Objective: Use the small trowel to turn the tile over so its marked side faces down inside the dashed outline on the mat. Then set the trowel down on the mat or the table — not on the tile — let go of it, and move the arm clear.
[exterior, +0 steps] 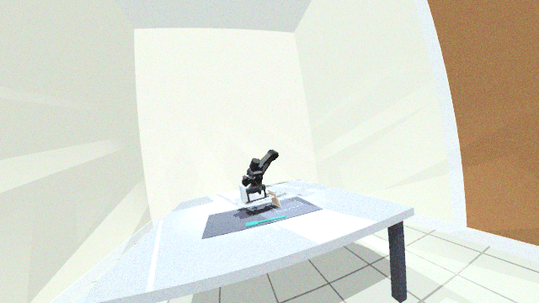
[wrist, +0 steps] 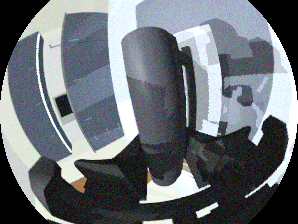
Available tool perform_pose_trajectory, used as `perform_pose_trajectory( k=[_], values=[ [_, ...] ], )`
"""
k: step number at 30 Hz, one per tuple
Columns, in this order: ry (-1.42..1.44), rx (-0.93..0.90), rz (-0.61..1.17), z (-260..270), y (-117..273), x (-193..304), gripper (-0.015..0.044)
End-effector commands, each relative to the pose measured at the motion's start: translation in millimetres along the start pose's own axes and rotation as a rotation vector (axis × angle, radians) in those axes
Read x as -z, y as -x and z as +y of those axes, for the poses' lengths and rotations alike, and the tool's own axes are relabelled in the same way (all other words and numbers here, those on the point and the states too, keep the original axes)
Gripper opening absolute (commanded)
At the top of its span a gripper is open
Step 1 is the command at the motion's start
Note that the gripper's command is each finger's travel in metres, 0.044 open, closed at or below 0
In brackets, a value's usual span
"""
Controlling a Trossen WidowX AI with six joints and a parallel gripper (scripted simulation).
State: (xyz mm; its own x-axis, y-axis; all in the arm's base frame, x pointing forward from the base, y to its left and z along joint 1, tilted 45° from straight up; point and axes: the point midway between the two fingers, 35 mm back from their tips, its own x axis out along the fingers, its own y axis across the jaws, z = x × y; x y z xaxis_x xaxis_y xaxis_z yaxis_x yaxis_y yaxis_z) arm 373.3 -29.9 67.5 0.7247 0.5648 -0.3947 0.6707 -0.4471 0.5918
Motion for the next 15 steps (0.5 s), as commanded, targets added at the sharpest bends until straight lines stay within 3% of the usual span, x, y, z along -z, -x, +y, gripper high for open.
perform_pose_trajectory(
  k=[1, 15],
  values=[
    [0.001, -0.009, -0.004, 2, 1, 10, 0.0],
    [0.0, -0.008, -0.004, -1, -2, 30, 0.0]
  ],
)
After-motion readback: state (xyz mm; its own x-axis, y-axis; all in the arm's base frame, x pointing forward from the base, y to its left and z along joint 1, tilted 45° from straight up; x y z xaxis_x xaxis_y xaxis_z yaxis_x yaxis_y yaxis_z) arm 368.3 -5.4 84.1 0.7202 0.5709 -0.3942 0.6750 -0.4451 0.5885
